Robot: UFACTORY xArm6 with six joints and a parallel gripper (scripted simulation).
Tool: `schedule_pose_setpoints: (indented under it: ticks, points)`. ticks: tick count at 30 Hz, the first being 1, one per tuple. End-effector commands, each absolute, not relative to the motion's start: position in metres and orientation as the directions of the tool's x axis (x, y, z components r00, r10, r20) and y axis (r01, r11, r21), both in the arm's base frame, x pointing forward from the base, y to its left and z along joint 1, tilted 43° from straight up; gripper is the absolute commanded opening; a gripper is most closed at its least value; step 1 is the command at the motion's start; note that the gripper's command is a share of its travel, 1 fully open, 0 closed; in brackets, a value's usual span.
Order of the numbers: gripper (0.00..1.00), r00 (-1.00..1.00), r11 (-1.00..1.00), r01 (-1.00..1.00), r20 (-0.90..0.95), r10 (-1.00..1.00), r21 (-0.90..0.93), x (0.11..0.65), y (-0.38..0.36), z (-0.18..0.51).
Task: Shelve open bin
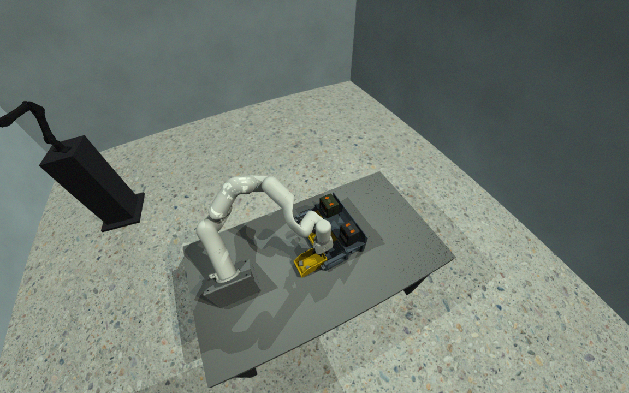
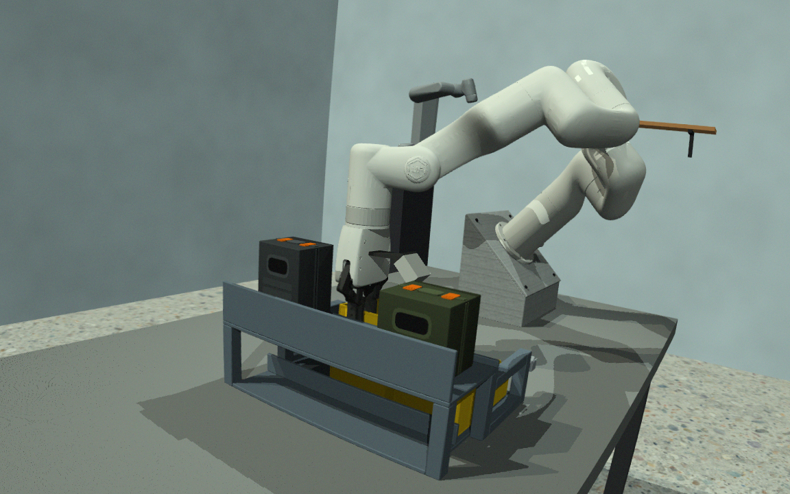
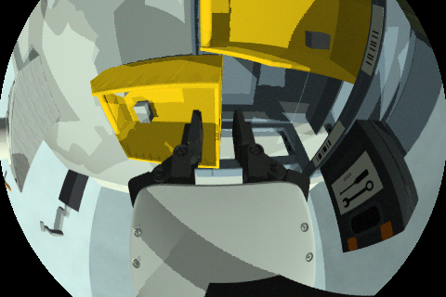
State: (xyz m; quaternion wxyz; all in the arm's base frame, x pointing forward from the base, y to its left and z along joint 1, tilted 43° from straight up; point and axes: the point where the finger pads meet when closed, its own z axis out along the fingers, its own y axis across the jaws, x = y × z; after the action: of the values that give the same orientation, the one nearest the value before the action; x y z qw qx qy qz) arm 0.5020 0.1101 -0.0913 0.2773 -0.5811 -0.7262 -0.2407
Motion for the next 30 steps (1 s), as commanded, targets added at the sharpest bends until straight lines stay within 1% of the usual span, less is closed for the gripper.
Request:
schedule_pose_setpoints:
  ticks: [1,24,30]
  points:
    - [0.33,-0.172,0.207,0.978,0.682,0.711,0.031,0.504,0.109,-0.090]
    - [0.33,-0.172,0.207,0.978,0.682,0.711,0.031,0.504,0.109,-0.090]
    - [0.33,-0.172,0.207,0.978,0.682,0.711,0.031,0.507,0.089,-0.068]
